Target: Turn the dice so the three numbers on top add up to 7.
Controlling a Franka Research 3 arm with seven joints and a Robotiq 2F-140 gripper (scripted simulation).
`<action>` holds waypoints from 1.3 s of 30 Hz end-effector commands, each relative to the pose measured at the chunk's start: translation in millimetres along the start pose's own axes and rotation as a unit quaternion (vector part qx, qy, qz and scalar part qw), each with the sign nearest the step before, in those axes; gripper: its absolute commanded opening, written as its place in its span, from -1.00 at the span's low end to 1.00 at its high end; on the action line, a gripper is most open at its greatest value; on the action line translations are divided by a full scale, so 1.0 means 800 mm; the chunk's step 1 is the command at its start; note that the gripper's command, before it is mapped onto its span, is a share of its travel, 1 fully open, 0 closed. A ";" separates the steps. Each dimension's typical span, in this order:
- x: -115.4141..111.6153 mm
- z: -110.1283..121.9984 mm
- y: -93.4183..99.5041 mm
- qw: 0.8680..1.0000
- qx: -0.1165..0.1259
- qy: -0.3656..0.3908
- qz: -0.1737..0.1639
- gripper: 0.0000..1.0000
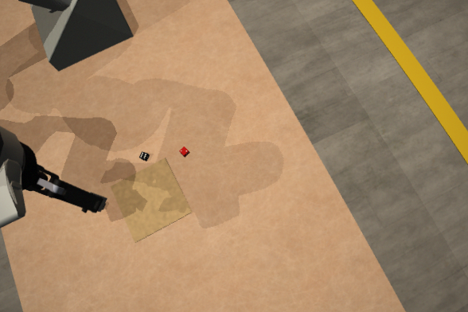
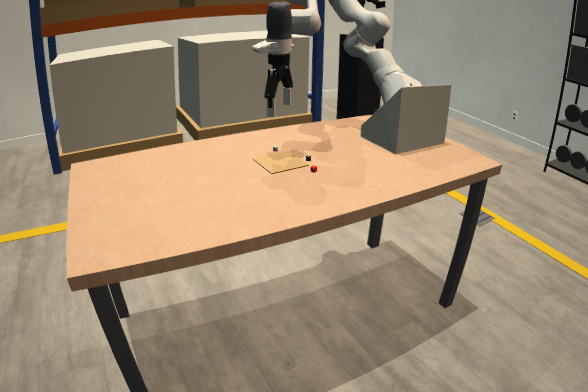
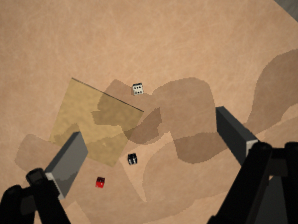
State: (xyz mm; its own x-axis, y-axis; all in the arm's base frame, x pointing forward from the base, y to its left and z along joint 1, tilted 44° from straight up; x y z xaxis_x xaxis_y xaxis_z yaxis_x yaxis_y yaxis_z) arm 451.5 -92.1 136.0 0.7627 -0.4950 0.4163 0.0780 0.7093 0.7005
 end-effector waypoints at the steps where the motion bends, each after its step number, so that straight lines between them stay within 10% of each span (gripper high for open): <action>1: 0.005 -0.009 0.001 0.999 0.022 0.029 0.008 1.00; 27: 0.005 -0.009 -0.001 0.999 0.022 0.029 0.008 1.00; 39: 0.007 -0.012 -0.075 0.999 0.022 0.029 0.008 1.00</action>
State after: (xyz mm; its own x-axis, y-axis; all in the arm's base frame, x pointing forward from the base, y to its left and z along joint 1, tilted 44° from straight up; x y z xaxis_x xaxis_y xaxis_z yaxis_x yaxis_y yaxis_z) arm 454.2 -121.1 105.1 0.8075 -0.4504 0.3808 0.0531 0.6986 0.7136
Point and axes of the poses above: the point where the finger pads meet when closed, its own y axis back along the fingers, its own z axis across the jaws, x = y × z, the point moved 7 cm from there along y, back along the fingers, and after that the axes turned 12 degrees about y, right-handed, at the moved point
